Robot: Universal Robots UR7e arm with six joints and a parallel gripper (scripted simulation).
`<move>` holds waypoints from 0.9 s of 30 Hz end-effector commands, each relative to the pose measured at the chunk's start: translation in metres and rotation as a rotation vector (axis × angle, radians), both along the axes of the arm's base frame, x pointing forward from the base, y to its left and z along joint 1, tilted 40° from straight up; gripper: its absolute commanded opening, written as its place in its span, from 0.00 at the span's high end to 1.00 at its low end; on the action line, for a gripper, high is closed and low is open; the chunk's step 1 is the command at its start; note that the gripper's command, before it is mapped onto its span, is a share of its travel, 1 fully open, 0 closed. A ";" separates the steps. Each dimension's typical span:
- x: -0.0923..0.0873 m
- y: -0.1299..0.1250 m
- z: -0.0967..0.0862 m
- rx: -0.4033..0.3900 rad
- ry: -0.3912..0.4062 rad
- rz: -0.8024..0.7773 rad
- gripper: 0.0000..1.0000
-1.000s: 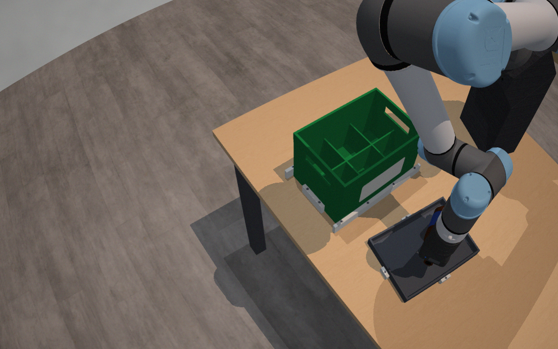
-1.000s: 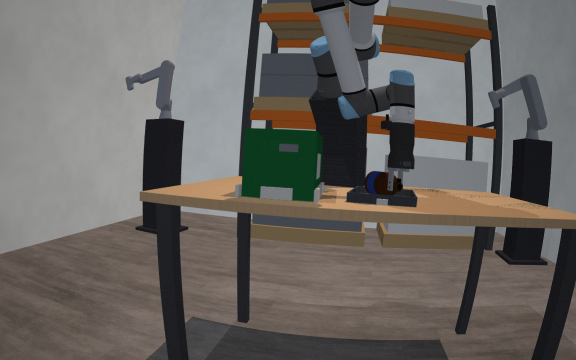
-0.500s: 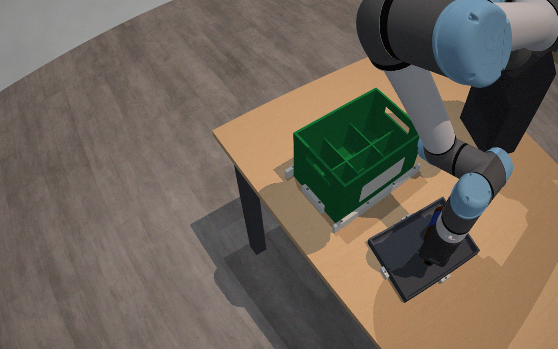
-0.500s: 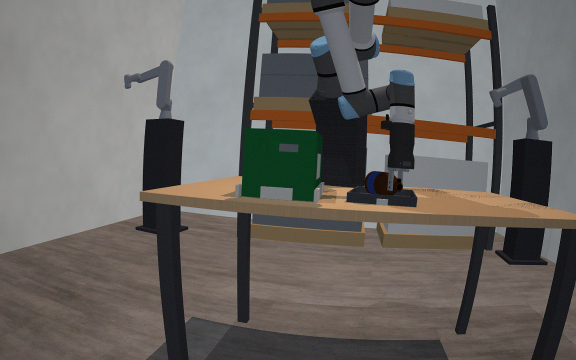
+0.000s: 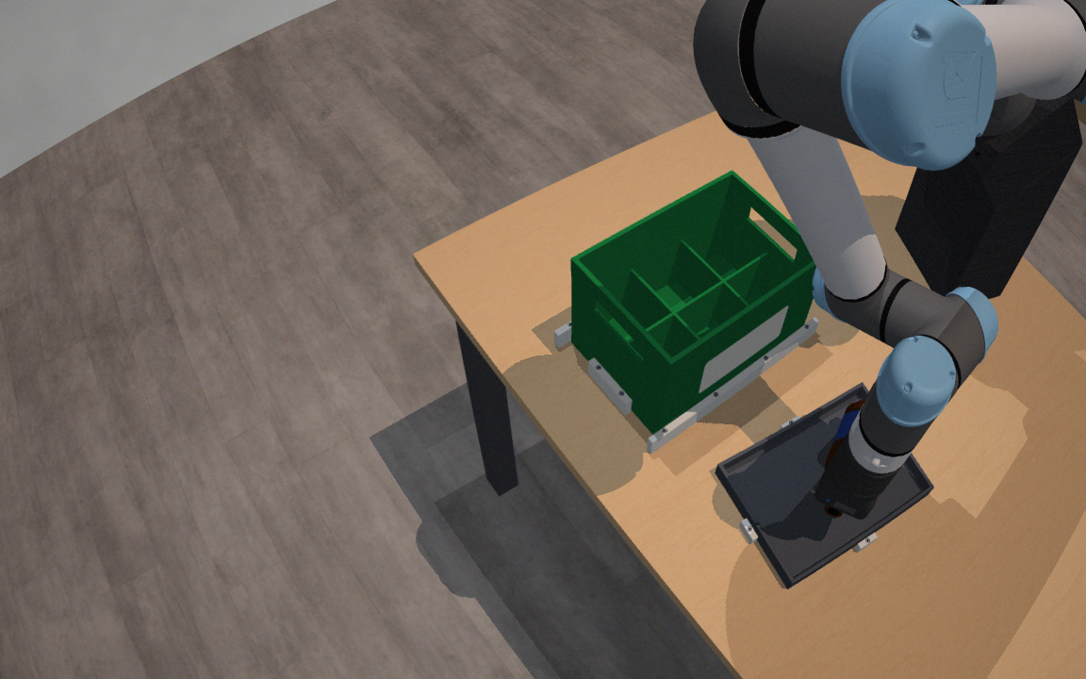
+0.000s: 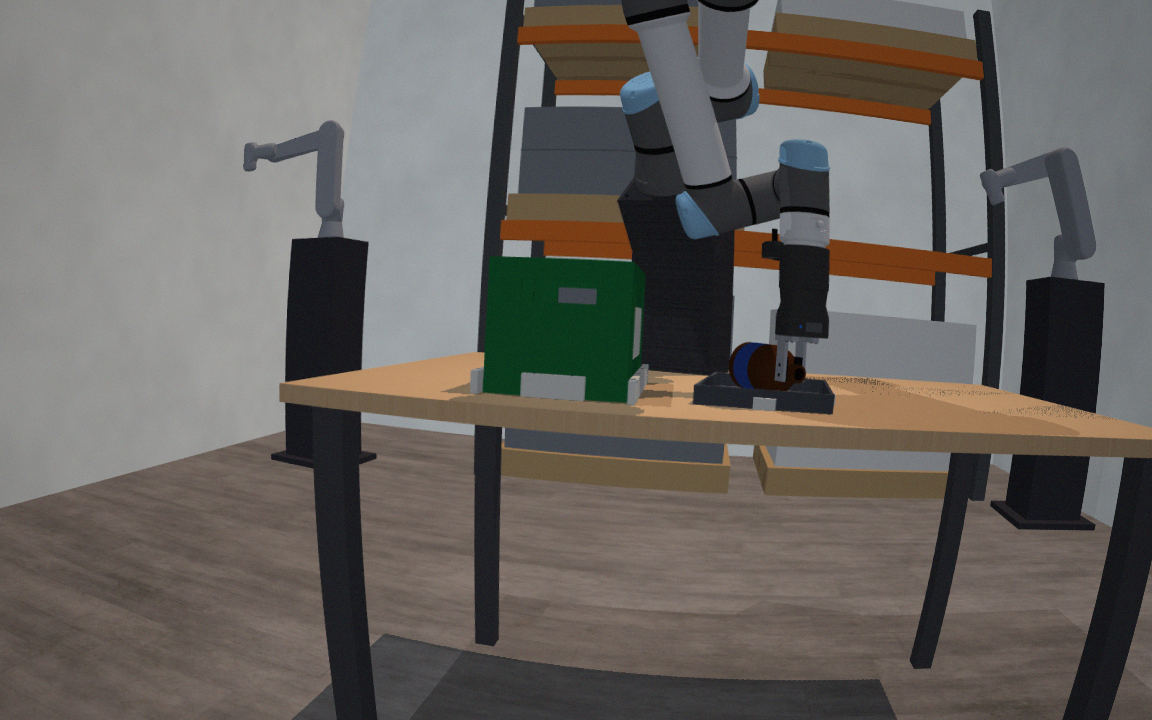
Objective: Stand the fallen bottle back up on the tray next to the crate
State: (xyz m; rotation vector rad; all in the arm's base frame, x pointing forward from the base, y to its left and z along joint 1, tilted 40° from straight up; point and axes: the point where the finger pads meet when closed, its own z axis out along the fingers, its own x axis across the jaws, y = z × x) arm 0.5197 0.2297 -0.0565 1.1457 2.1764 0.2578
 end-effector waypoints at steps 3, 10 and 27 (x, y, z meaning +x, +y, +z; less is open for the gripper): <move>0.000 0.000 0.002 0.001 -0.002 0.000 1.00; -0.003 0.000 0.003 0.000 0.000 0.001 1.00; -0.010 0.002 0.011 0.000 0.000 0.001 1.00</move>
